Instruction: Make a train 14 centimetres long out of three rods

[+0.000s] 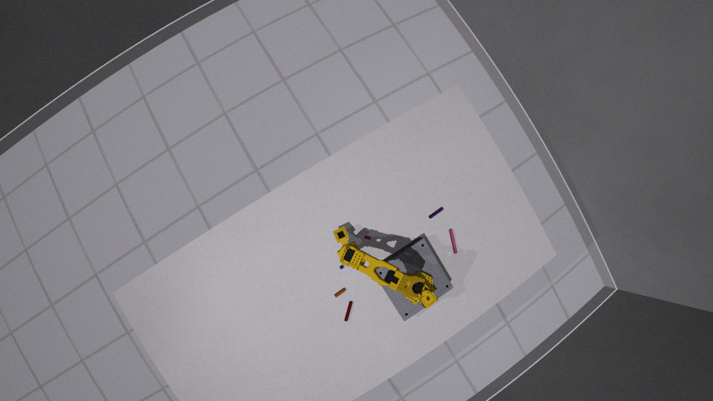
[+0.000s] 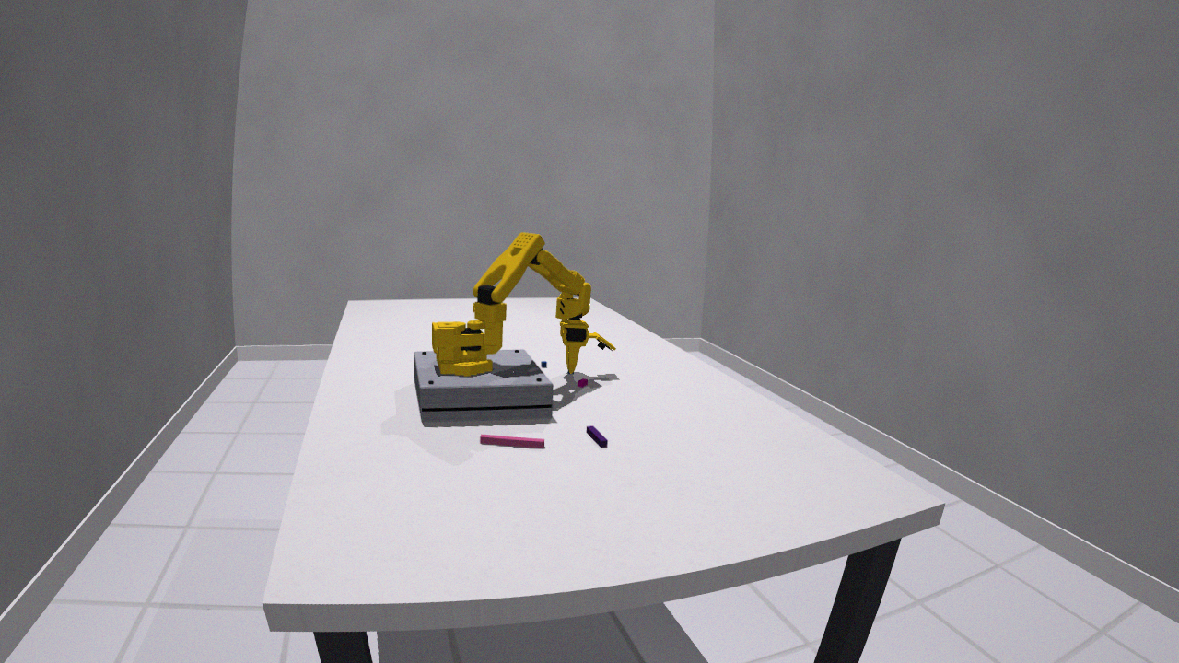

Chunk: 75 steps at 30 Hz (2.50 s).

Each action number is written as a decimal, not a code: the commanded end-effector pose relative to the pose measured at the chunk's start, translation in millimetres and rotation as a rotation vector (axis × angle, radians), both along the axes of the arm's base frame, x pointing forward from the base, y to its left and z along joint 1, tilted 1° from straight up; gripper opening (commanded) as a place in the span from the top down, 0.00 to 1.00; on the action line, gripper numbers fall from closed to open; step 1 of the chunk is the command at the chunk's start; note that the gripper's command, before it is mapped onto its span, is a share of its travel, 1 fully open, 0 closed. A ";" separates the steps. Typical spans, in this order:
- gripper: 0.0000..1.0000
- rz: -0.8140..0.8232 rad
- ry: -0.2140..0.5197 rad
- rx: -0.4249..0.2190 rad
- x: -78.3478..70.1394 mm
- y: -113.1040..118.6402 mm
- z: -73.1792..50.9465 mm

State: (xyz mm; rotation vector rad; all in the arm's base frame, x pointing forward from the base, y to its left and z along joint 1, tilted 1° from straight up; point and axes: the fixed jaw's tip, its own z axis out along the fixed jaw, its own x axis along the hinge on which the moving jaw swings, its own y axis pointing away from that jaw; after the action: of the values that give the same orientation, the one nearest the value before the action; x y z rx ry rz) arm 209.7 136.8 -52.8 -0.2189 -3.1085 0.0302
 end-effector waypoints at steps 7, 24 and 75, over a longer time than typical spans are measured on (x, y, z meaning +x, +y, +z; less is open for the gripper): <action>1.00 0.002 0.009 -0.004 -2.4 -1.7 17.4; 1.00 0.002 0.009 -0.004 -2.9 -3.2 31.3; 1.00 0.564 0.015 0.031 28.1 -102.3 29.6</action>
State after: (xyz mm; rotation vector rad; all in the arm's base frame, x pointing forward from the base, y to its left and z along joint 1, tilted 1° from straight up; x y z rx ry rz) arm 236.5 48.5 -24.3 0.5439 -3.0521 0.0015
